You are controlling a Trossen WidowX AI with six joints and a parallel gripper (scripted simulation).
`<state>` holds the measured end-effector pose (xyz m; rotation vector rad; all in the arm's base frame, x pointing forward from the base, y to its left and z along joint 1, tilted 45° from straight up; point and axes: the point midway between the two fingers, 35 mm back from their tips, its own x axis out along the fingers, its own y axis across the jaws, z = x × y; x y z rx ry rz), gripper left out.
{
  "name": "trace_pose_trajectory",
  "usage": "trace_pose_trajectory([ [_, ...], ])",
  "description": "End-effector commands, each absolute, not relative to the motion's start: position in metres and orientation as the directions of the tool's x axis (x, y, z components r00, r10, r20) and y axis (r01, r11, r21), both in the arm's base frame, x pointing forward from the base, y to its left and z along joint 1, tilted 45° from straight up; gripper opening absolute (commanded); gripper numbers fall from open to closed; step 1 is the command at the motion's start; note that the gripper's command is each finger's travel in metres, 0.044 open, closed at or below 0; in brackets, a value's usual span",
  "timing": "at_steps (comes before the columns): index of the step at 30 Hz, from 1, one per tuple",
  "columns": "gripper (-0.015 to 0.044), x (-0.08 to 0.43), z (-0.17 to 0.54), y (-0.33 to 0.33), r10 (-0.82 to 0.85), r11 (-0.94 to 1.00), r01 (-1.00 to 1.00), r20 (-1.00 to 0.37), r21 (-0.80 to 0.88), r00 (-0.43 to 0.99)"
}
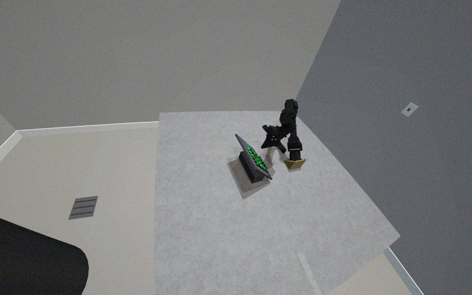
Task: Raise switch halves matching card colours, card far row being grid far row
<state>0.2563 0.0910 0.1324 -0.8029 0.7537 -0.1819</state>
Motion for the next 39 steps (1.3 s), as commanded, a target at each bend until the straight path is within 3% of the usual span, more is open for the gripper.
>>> trace_pose_trajectory([
  [1,0.0000,0.248,0.145,0.096,-0.418,0.698,-0.114,-0.531,-0.707,0.737],
  [15,0.0000,0.222,0.063,0.156,-0.415,0.703,-0.114,-0.534,-0.702,0.737],
  [39,0.0000,0.260,0.035,0.135,-0.430,0.702,-0.111,-0.543,-0.703,0.721],
])
